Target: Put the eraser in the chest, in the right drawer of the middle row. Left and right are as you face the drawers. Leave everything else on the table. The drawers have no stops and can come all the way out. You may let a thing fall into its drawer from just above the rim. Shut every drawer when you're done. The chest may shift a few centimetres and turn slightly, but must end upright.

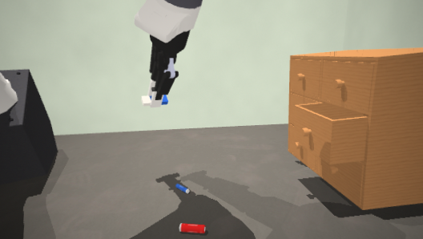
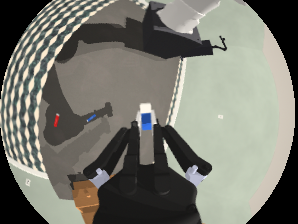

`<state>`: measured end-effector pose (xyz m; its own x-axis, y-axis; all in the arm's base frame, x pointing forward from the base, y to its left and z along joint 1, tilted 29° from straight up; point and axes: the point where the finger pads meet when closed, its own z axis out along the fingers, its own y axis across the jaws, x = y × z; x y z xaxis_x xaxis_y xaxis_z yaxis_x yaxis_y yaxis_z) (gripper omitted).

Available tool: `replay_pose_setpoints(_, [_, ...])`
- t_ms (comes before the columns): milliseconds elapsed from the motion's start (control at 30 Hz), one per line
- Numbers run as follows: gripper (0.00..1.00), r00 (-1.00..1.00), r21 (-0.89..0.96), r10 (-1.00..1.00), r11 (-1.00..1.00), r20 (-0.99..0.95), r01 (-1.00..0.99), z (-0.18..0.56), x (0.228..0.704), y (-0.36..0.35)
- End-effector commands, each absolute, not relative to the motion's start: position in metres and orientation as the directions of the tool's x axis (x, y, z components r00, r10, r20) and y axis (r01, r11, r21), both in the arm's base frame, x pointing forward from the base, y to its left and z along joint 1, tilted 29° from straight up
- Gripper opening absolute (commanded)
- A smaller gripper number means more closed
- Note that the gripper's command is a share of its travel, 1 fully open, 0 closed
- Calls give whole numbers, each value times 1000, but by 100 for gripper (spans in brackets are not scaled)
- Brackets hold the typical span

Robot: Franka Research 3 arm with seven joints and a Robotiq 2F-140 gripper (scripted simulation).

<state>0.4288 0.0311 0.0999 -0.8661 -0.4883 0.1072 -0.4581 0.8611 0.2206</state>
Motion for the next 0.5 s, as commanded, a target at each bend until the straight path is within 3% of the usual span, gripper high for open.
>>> replay_pose_setpoints(0, [20,-821,283,-565,802,78,-526,97,421,38])
replay_pose_setpoints(467, [20,-799,404,-601,729,-10,-553,92,406,63])
